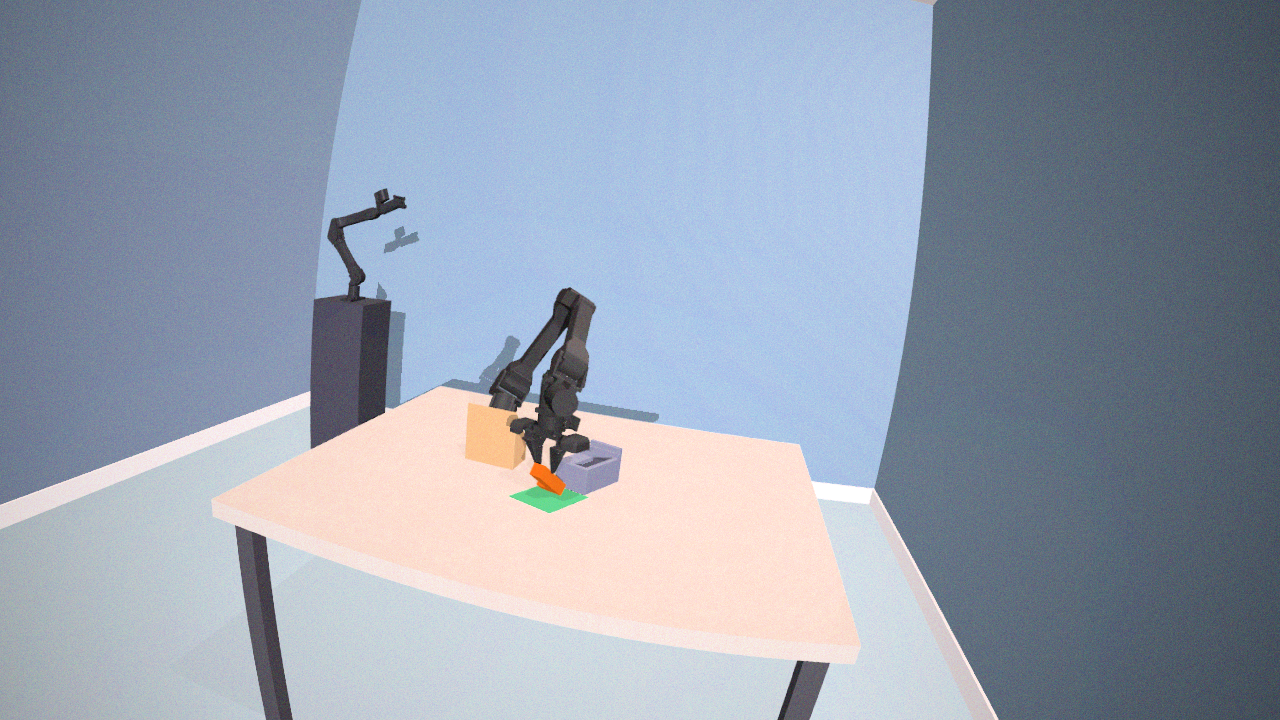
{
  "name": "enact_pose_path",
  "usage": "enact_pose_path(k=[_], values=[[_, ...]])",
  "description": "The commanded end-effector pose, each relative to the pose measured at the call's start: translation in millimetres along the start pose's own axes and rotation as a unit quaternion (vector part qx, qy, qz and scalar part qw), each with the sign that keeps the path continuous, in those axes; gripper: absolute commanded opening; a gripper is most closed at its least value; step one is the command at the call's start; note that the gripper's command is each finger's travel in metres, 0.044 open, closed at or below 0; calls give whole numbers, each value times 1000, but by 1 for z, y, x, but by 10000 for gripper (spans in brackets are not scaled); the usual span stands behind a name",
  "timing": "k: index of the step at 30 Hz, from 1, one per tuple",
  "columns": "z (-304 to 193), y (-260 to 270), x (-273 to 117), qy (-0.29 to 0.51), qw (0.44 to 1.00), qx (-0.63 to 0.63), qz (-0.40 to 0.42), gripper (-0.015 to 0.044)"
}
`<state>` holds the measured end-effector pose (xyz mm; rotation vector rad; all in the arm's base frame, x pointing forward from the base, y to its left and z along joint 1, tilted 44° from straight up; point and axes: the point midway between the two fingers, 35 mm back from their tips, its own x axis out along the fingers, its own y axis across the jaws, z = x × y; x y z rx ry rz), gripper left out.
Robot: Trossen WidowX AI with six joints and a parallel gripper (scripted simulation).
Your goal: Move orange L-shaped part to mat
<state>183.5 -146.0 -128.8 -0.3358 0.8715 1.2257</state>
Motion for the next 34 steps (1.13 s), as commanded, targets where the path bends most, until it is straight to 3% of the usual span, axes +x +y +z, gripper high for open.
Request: enact_pose_path(k=[1,5,9,34], values=[[0,-1,-7,0,1000,0,0,289],[-2,-3,-49,0,1000,2,-1,394],[-1,0,-89,0,1000,3,-1,400],[-3,-3,-85,1,1000,7,-9,400]])
